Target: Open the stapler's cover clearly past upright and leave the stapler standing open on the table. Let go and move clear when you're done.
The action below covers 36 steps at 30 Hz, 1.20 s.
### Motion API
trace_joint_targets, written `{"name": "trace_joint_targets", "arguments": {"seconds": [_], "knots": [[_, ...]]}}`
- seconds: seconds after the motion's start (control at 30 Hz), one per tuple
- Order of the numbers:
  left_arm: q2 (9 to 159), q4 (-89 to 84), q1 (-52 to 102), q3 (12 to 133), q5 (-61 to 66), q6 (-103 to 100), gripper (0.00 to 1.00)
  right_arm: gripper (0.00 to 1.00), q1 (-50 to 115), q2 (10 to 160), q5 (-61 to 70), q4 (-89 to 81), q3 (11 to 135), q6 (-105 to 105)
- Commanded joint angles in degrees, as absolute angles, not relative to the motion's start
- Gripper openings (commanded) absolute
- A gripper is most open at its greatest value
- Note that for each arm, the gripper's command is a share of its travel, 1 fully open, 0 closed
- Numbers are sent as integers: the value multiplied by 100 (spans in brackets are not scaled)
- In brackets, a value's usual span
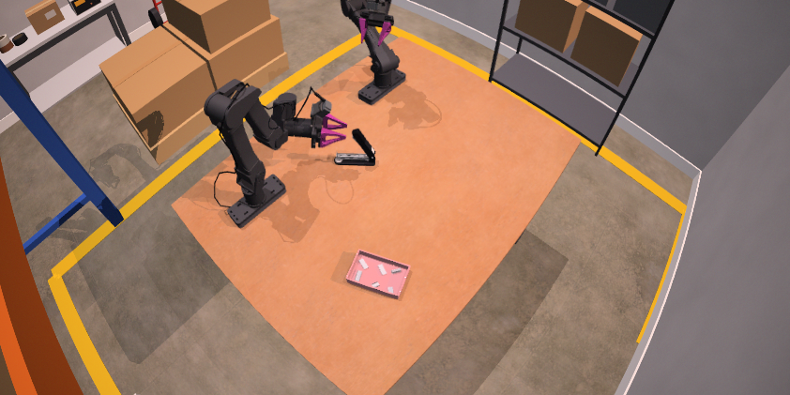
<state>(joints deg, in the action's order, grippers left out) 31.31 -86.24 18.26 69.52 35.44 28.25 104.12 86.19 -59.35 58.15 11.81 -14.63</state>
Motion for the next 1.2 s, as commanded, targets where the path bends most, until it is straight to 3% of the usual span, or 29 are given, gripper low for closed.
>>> {"name": "trace_joint_targets", "arguments": {"seconds": [0.0, 0.57, 1.17], "knots": [[3098, -8706, 1883, 7120, 3642, 2795, 55, 46, 10491, 8420, -6136, 5525, 1164, -1795], [3098, -8706, 1883, 7120, 3642, 2795, 55, 46, 10661, 7419, -6208, 3175, 1578, -2515], [3098, -8706, 1883, 7120, 3642, 2795, 55, 46, 10218, 7715, -5710, 3548, 1764, -2184]]}}
